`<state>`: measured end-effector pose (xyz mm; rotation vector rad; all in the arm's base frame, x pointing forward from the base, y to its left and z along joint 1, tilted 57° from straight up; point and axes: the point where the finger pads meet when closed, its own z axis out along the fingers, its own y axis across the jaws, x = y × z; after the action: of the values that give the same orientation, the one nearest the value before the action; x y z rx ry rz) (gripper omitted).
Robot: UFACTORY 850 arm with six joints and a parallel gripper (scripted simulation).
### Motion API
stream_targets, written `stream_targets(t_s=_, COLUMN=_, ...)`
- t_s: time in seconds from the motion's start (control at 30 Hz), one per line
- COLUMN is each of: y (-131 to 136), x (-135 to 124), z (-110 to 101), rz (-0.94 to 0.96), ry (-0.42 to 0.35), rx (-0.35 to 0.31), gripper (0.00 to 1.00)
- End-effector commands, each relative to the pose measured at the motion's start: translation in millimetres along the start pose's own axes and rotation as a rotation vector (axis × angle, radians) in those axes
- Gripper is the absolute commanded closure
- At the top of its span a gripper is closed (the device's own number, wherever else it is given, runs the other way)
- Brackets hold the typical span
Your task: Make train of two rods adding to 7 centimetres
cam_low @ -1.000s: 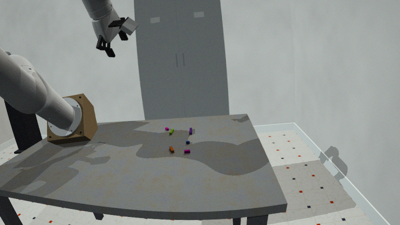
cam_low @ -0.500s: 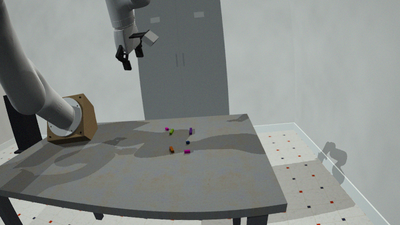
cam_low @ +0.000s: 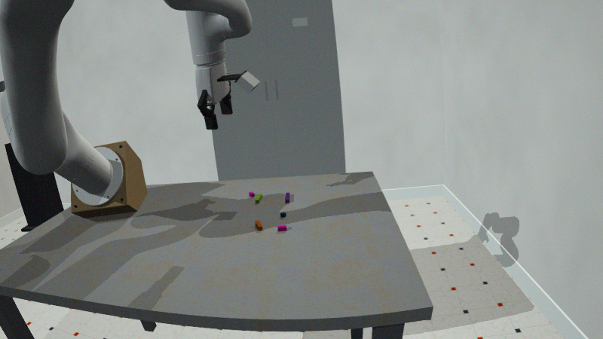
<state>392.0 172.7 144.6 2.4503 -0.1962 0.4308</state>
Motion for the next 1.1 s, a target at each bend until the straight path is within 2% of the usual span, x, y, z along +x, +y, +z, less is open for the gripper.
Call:
stream_targets(t_s=0.0, y=-12, x=8, z=38, rz=-0.032, ry=0.013, rx=-0.069, gripper=0.0)
stream_targets(t_s=0.07, y=-12, x=8, z=38, rz=-0.032, ry=0.013, rx=-0.069, gripper=0.0)
stream_targets(t_s=0.1, y=-15, x=10, z=56, rz=-0.049, ry=0.017, rx=-0.099, gripper=0.0)
stream_targets(t_s=0.57, y=-29, x=6, z=143, rz=-0.135, ry=0.031, rx=-0.215, gripper=0.0)
stream_targets(t_s=0.63, y=-29, x=6, z=143, rz=-0.135, ry=0.031, rx=-0.215, gripper=0.0)
stream_targets(t_s=0.7, y=-32, x=2, z=167, rz=-0.16, ry=0.034, rx=-0.243, gripper=0.0)
stream_targets(t_s=0.83, y=-35, x=-2, z=189, rz=-0.183, ry=0.036, rx=-0.265, gripper=0.0)
stream_targets(t_s=0.93, y=-35, x=-5, z=198, rz=-0.192, ry=0.037, rx=-0.274, gripper=0.0)
stream_targets(t_s=1.07, y=-36, x=-5, z=199, rz=-0.193, ry=0.037, rx=-0.275, gripper=0.0)
